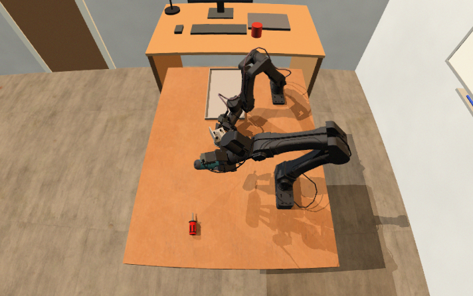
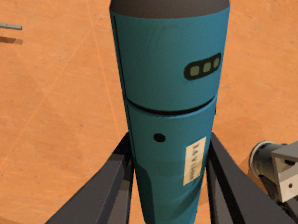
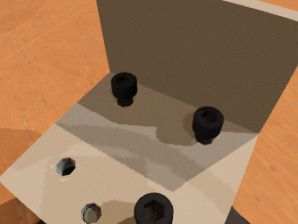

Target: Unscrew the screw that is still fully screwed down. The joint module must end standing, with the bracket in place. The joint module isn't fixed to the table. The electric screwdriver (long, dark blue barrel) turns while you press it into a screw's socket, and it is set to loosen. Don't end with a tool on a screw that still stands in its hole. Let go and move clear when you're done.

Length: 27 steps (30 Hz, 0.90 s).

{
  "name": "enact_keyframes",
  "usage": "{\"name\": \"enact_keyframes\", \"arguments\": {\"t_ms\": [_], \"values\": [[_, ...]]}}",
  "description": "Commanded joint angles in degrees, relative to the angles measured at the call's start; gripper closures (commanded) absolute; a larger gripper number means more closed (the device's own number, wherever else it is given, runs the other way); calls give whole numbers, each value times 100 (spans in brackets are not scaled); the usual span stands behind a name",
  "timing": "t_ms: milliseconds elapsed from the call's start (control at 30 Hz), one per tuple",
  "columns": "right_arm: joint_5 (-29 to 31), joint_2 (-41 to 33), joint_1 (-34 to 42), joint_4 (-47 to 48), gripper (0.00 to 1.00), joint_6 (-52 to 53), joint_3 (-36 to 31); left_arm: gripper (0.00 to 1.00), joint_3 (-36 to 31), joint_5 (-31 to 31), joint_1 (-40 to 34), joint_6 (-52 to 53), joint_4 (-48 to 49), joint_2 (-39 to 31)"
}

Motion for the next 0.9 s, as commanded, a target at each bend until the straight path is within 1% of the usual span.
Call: {"name": "enact_keyframes", "arguments": {"t_ms": [0,100,133,167,267,300,667,700,733,833,867], "values": [[-41,63,33,-113,41,44,-94,58,476,10,232,-259,-55,120],[-41,63,33,-113,41,44,-94,58,612,30,439,-394,-251,302],[-41,63,33,-113,41,44,-94,58,622,35,444,-391,-145,283],[-41,63,33,-113,41,44,-94,58,625,34,444,-392,-152,78],[-41,63,33,-113,41,44,-94,58,628,42,392,-393,-157,78],[-41,63,33,-113,41,44,-94,58,666,8,508,-451,-229,325],[-41,63,33,-113,41,44,-94,58,1100,58,1260,-982,-1054,926],[-41,63,33,-113,41,44,-94,58,1113,55,1262,-982,-1031,923],[-41,63,33,-113,41,44,-94,58,1115,59,1264,-981,-953,707],[-41,63,33,-113,41,44,-94,58,1119,65,1207,-982,-958,708],[-41,63,33,-113,41,44,-94,58,1155,35,1327,-1040,-1022,959]]}}
